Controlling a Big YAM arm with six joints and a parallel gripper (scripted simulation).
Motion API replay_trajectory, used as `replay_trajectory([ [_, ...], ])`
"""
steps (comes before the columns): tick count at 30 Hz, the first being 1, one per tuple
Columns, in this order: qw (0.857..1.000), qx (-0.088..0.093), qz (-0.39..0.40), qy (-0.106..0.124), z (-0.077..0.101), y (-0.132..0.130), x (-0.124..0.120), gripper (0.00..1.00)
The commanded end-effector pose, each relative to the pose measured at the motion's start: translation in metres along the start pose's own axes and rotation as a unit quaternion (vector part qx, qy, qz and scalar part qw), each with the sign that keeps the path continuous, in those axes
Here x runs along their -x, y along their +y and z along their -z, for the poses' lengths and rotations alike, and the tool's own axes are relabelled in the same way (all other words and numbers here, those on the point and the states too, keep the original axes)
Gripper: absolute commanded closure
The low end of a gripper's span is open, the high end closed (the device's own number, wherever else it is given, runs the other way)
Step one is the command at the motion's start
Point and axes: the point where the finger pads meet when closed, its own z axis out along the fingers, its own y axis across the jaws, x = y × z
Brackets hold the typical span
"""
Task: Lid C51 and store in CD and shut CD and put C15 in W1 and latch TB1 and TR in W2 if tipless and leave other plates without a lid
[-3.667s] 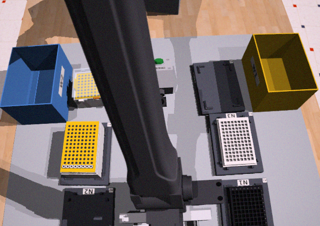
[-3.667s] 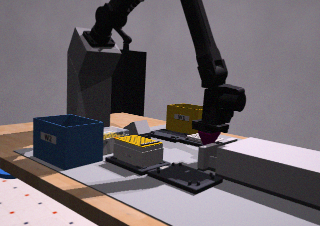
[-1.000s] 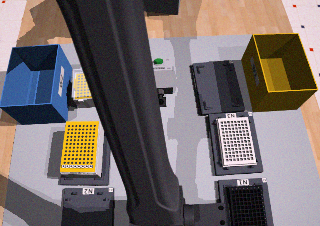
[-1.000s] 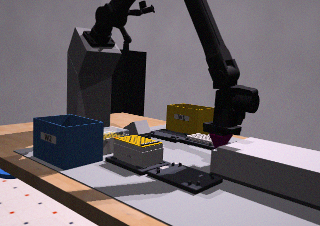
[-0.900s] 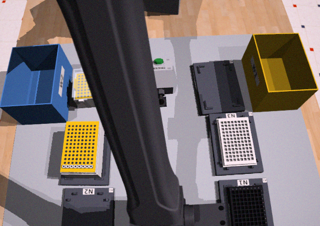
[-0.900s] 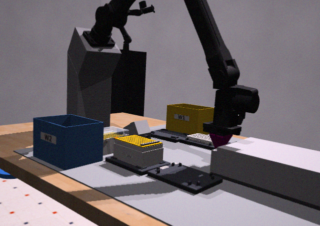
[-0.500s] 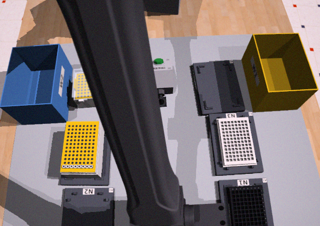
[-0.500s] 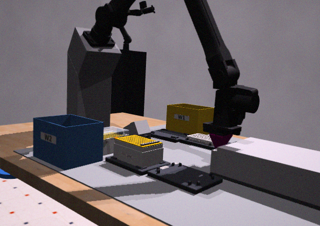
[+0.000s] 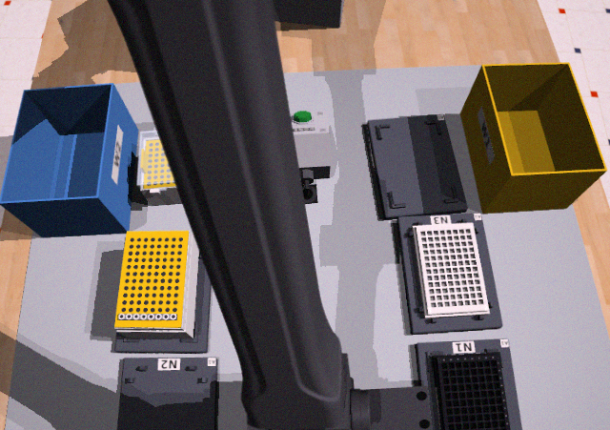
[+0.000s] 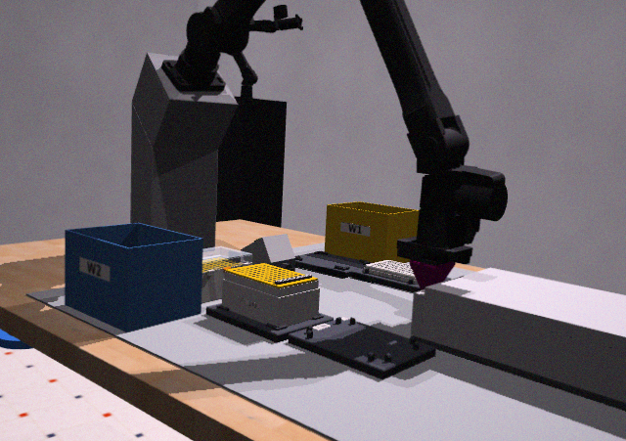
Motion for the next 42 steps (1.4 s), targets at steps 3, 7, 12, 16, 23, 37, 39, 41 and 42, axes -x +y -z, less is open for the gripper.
replay_trajectory([
  [3,0.999,-0.038,-0.006,-0.003,0.026,-0.023,0.004,1.00],
  [7,0.999,-0.038,-0.006,-0.003,0.025,-0.017,0.003,1.00],
  [12,0.999,-0.038,-0.006,-0.003,0.025,-0.013,0.003,1.00],
  [16,0.999,-0.037,-0.006,-0.003,0.024,-0.007,0.002,1.00],
  [23,0.999,-0.037,-0.006,-0.002,0.023,0.002,0.002,1.00],
  [37,0.999,-0.036,-0.006,-0.001,0.022,0.019,0.000,1.00],
  [39,0.999,-0.036,-0.006,-0.001,0.022,0.022,0.000,1.00],
  [41,0.999,-0.036,-0.006,-0.001,0.021,0.024,-0.001,1.00],
  [42,0.999,-0.036,-0.006,-0.001,0.021,0.026,-0.001,1.00],
])
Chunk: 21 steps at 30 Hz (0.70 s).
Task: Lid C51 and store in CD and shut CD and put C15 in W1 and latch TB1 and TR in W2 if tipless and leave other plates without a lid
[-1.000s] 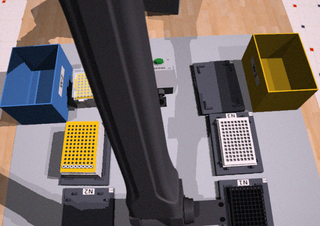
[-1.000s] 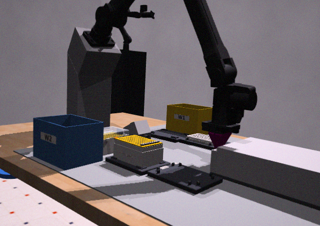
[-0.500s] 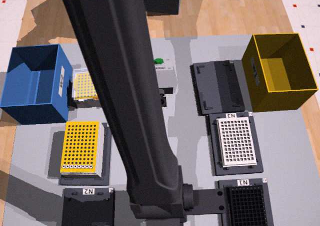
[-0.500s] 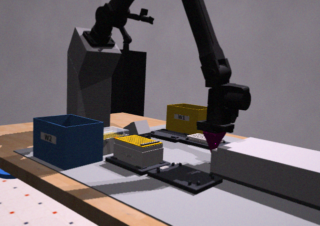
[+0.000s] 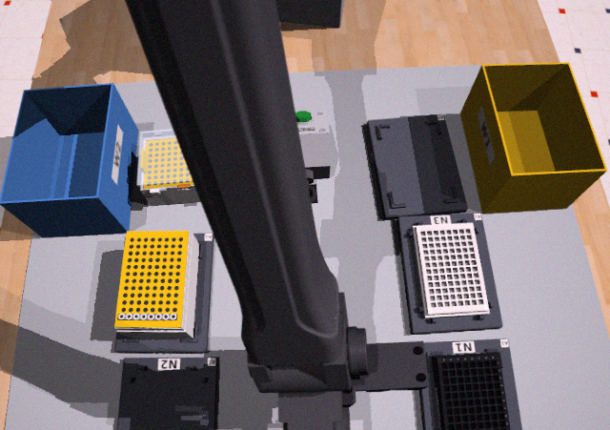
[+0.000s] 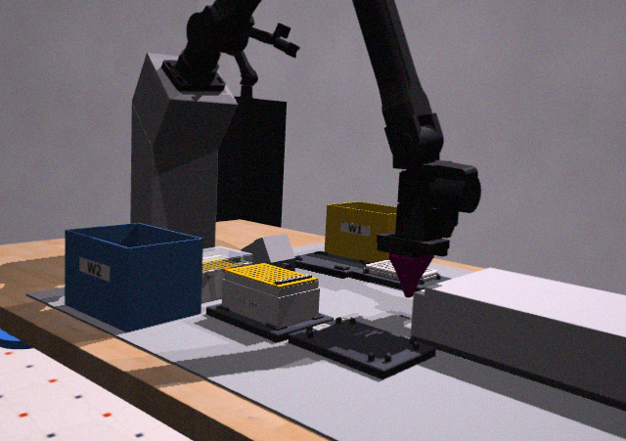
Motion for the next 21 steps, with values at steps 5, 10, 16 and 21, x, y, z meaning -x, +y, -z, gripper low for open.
replay_trajectory([
  [5,1.000,-0.022,-0.004,-0.001,0.018,-0.008,-0.002,1.00],
  [10,1.000,-0.021,-0.004,-0.001,0.017,-0.002,-0.002,1.00],
  [16,1.000,-0.021,-0.004,-0.001,0.017,0.007,-0.003,1.00],
  [21,1.000,-0.021,-0.004,-0.001,0.016,0.007,-0.003,1.00],
])
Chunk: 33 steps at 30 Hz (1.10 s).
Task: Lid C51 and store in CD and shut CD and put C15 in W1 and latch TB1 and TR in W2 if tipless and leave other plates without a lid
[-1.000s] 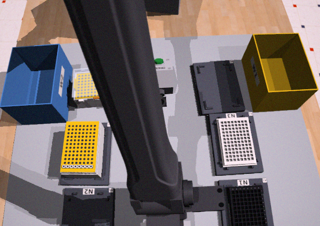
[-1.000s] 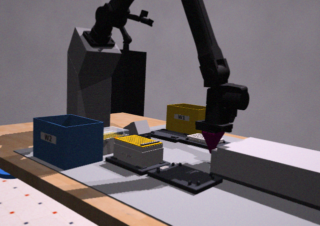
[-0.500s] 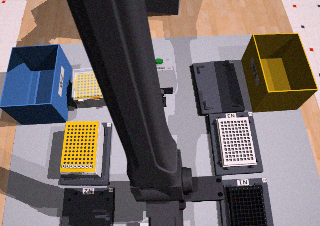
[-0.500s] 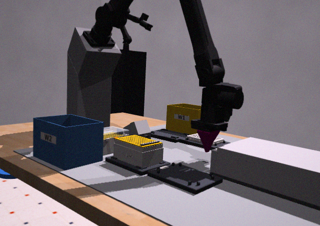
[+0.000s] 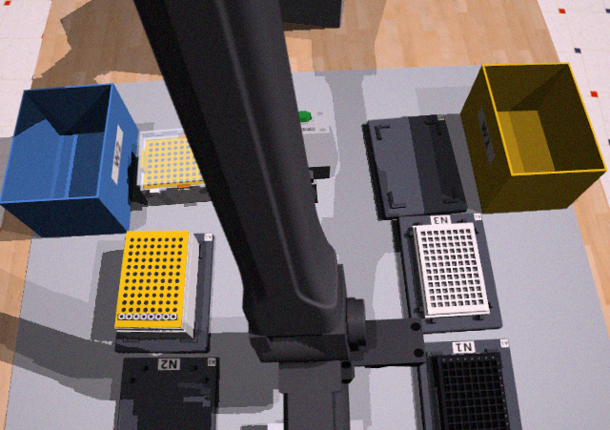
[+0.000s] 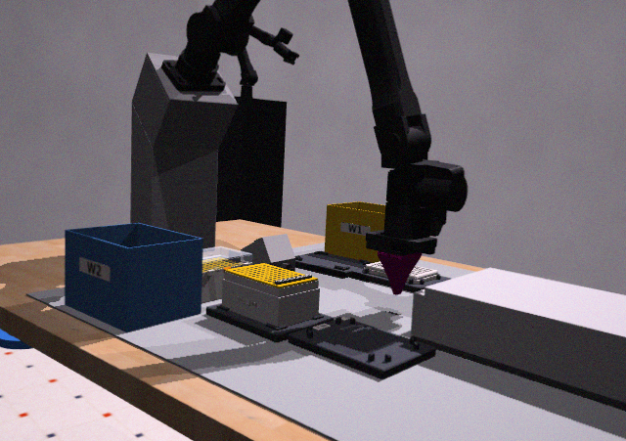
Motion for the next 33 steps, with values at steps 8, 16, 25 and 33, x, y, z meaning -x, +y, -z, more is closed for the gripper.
replay_trajectory([
  [8,1.000,-0.013,-0.001,-0.002,0.009,-0.012,0.000,1.00],
  [16,1.000,-0.012,-0.003,-0.003,0.026,-0.010,0.001,1.00],
  [25,1.000,-0.012,-0.002,-0.005,0.037,-0.010,0.007,1.00],
  [33,1.000,-0.012,-0.002,-0.005,0.046,-0.010,0.006,1.00],
])
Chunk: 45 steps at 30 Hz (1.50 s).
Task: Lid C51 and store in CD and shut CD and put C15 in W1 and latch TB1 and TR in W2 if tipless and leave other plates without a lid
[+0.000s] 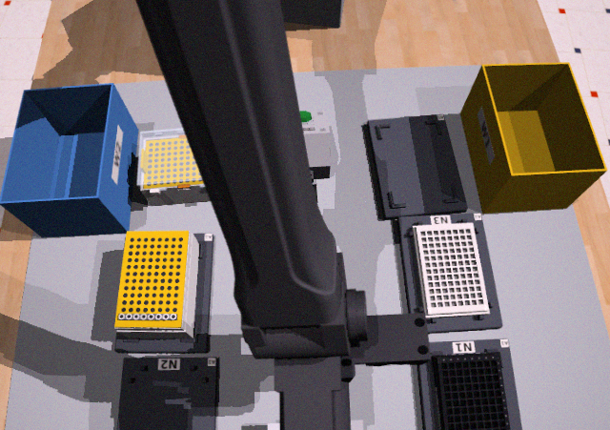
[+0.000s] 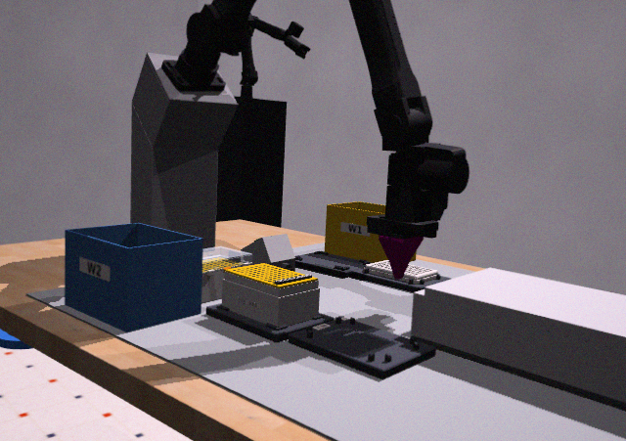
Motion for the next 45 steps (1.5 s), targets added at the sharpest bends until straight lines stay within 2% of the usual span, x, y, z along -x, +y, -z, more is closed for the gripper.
replay_trajectory([
  [1,1.000,-0.010,-0.002,-0.005,0.019,-0.008,0.008,1.00],
  [45,1.000,-0.010,-0.003,-0.005,0.072,-0.007,0.007,1.00],
])
